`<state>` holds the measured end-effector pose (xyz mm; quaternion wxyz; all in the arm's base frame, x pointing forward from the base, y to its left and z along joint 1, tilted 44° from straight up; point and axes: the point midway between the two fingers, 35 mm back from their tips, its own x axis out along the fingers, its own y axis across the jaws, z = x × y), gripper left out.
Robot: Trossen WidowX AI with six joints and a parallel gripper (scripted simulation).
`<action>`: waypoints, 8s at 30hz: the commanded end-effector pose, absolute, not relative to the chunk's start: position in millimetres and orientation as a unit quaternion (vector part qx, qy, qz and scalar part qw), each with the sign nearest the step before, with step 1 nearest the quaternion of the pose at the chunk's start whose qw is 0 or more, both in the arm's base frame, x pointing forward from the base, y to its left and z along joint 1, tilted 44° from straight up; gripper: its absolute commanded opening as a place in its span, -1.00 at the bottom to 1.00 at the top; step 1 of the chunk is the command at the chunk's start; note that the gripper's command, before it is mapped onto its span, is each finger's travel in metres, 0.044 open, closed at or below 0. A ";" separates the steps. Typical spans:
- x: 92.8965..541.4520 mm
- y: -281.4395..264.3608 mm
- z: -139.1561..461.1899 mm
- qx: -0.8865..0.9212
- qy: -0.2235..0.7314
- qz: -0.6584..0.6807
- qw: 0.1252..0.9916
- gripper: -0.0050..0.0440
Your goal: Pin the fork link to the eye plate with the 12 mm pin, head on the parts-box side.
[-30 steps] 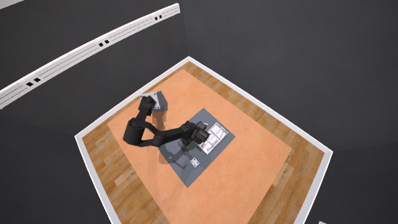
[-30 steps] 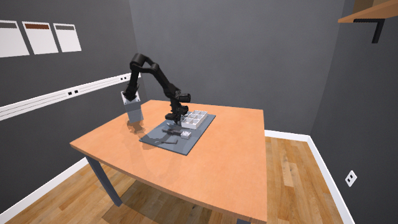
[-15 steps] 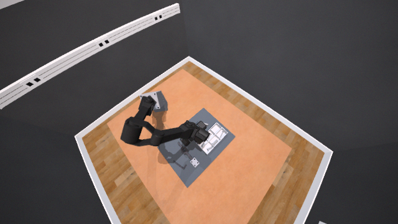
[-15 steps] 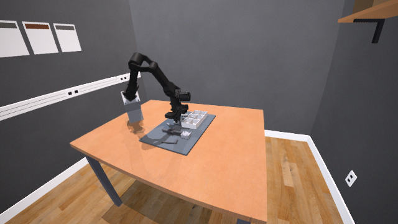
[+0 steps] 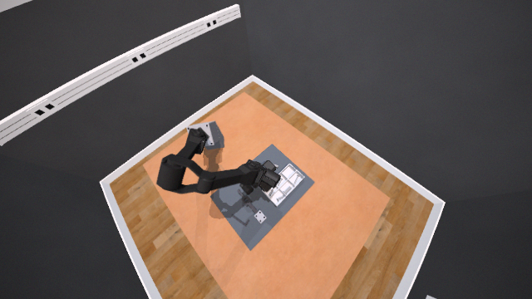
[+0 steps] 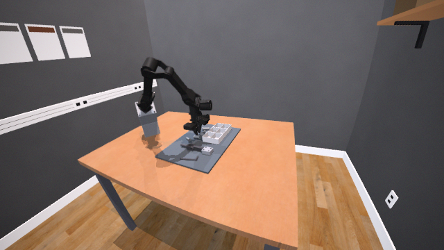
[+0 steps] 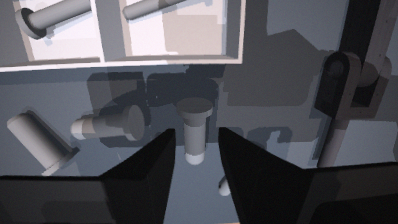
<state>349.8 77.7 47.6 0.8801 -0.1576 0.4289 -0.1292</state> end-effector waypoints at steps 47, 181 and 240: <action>343.9 85.0 64.4 -0.150 0.421 -0.128 0.885 -0.27; 321.2 24.4 10.3 0.066 0.384 -0.232 0.891 -0.18; 321.5 24.7 11.4 0.067 0.383 -0.231 0.892 -1.00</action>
